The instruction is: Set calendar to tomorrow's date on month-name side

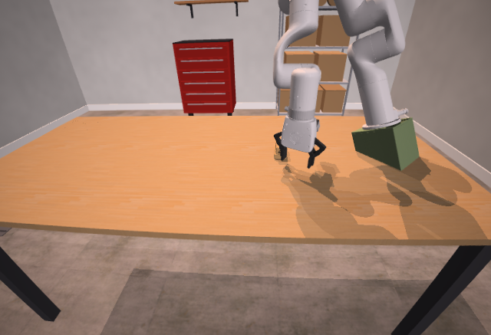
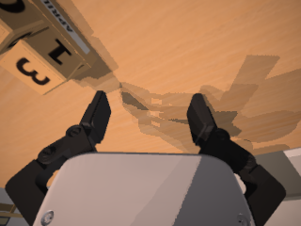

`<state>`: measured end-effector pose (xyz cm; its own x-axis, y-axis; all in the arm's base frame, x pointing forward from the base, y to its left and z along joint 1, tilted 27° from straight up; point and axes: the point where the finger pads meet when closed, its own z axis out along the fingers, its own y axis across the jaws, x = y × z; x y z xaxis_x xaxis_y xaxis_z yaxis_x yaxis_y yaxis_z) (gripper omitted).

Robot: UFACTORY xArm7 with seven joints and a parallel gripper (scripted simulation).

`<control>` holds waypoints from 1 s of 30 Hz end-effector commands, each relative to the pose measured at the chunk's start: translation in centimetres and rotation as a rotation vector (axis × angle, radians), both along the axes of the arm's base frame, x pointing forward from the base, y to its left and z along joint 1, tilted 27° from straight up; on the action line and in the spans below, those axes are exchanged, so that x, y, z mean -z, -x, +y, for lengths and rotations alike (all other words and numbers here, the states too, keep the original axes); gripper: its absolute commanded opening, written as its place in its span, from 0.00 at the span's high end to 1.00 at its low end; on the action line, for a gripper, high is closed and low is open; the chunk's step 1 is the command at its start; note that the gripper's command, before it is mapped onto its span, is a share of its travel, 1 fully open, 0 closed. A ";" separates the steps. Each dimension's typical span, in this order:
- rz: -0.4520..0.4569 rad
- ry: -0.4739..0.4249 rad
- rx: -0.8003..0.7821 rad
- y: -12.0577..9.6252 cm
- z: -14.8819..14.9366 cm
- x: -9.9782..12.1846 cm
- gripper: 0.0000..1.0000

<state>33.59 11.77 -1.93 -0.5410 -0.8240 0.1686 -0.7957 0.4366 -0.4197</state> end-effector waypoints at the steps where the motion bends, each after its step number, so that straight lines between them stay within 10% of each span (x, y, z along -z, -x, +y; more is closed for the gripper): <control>1: -0.002 -0.002 -0.002 -0.1 0.1 -0.1 0.00; 30: -0.002 -0.002 -0.002 0.7 1.1 -2.4 0.00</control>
<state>33.15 12.36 -0.54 -0.5408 -0.8243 0.1679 -0.7957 0.4365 -0.4200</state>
